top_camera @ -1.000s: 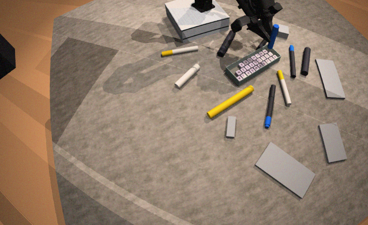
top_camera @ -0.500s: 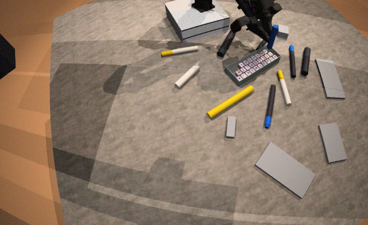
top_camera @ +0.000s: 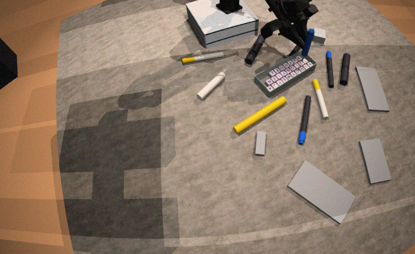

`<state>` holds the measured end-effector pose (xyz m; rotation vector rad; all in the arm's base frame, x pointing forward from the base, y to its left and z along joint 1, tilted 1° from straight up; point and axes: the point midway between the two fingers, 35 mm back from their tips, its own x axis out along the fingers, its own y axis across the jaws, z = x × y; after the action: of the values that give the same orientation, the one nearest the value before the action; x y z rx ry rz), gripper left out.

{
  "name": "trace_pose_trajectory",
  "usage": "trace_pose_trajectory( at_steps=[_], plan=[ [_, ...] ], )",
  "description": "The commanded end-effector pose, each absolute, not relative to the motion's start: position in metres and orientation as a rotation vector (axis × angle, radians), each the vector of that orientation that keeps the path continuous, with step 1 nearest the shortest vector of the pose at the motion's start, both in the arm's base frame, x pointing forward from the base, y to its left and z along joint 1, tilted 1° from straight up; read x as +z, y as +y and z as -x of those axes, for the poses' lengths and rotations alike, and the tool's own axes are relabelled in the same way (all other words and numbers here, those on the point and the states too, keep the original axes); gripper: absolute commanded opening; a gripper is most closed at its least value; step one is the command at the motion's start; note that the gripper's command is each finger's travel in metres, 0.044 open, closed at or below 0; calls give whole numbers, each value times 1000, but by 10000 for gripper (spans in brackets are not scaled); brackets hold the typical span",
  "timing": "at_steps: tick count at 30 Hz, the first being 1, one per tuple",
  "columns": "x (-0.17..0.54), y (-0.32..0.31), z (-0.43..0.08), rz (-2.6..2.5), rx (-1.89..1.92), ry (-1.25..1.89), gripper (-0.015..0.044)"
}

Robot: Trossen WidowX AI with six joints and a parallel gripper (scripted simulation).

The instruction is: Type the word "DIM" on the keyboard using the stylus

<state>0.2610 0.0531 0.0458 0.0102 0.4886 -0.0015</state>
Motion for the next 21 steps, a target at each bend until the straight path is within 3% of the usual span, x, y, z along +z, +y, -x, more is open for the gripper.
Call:
trace_pose_trajectory(
  at_steps=[1,21],
  plan=[
    [43,52,-260,-12,-8,491,81],
    [35,52,-260,-12,-8,491,81]
  ],
)
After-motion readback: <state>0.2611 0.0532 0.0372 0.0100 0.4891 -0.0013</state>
